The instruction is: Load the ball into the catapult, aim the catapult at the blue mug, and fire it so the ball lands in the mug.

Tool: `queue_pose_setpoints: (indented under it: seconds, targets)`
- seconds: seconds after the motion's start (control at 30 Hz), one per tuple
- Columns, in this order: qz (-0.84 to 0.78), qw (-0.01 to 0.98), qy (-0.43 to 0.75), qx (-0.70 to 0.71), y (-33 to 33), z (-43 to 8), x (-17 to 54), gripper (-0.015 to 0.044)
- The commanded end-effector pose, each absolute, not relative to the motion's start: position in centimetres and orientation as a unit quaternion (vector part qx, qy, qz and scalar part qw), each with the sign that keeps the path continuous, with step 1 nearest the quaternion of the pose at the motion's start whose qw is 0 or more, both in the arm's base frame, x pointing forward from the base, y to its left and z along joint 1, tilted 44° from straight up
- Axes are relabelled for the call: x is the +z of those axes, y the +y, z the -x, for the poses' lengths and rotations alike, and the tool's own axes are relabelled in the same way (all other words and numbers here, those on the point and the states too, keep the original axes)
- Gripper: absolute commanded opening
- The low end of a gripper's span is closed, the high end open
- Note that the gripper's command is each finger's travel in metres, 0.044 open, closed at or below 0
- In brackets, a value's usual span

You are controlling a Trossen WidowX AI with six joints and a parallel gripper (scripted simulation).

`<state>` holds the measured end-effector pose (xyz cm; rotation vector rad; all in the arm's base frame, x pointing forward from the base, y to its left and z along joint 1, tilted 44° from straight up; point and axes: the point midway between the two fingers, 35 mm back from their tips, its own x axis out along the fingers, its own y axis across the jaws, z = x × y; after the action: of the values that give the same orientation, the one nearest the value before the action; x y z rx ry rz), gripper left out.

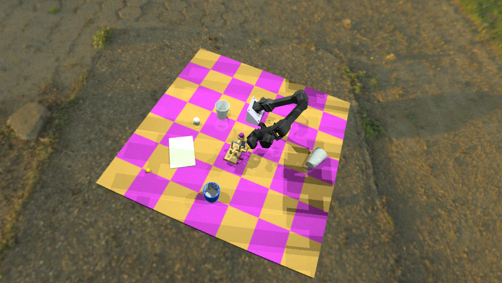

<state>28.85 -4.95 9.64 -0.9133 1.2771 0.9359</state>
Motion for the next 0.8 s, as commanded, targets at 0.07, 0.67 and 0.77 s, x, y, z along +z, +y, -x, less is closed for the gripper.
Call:
queue_pose_setpoints:
  seconds: [0.07, 0.67, 0.77]
  targets:
    - [0.445, 0.545, 0.549, 0.451, -4.3, -26.1, 9.1, 0.0000]
    - [0.458, 0.527, 0.546, 0.463, -3.1, -25.7, 7.7, 0.0000]
    - [0.458, 0.527, 0.546, 0.463, -2.7, -25.8, 7.4, 0.0000]
